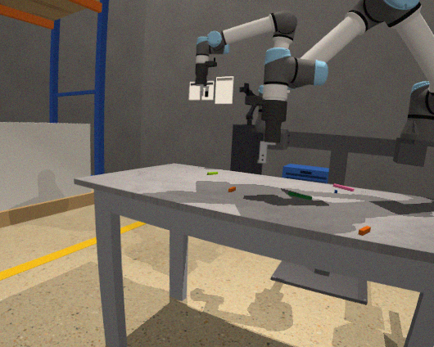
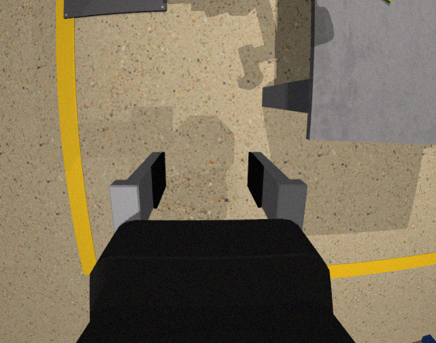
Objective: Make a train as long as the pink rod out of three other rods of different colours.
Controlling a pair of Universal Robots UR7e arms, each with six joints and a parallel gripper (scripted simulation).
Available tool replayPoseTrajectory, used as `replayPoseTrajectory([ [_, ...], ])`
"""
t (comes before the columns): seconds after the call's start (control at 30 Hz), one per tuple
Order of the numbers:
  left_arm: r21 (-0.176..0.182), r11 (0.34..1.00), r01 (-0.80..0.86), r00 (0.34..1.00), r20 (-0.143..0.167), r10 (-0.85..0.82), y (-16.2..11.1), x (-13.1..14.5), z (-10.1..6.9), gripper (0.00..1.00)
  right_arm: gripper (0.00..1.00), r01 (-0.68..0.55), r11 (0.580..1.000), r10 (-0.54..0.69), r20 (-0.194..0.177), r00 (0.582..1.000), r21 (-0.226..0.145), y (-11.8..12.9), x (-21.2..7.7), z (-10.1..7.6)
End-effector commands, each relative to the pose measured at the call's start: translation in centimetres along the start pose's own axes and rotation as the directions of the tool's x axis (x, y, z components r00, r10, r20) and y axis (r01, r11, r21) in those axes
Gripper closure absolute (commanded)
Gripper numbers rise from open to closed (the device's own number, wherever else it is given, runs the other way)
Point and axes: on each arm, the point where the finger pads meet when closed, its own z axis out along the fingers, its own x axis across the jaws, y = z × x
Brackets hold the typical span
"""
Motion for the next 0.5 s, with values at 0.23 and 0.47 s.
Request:
replayPoseTrajectory([
  [0.23, 0.002, 0.997, -0.082, 0.997, 0.001, 0.082, 7.6, 4.6, 0.0, 0.76, 0.0, 0.0, 1.0, 0.0, -0.001, 1.0, -0.002, 0.1, 0.0, -0.1],
  [0.47, 0.002, 0.992, -0.123, 0.992, 0.001, 0.123, 11.8, 6.7, 0.0, 0.76, 0.0, 0.0, 1.0, 0.0, -0.001, 1.0, -0.002, 0.1, 0.0, -0.1],
])
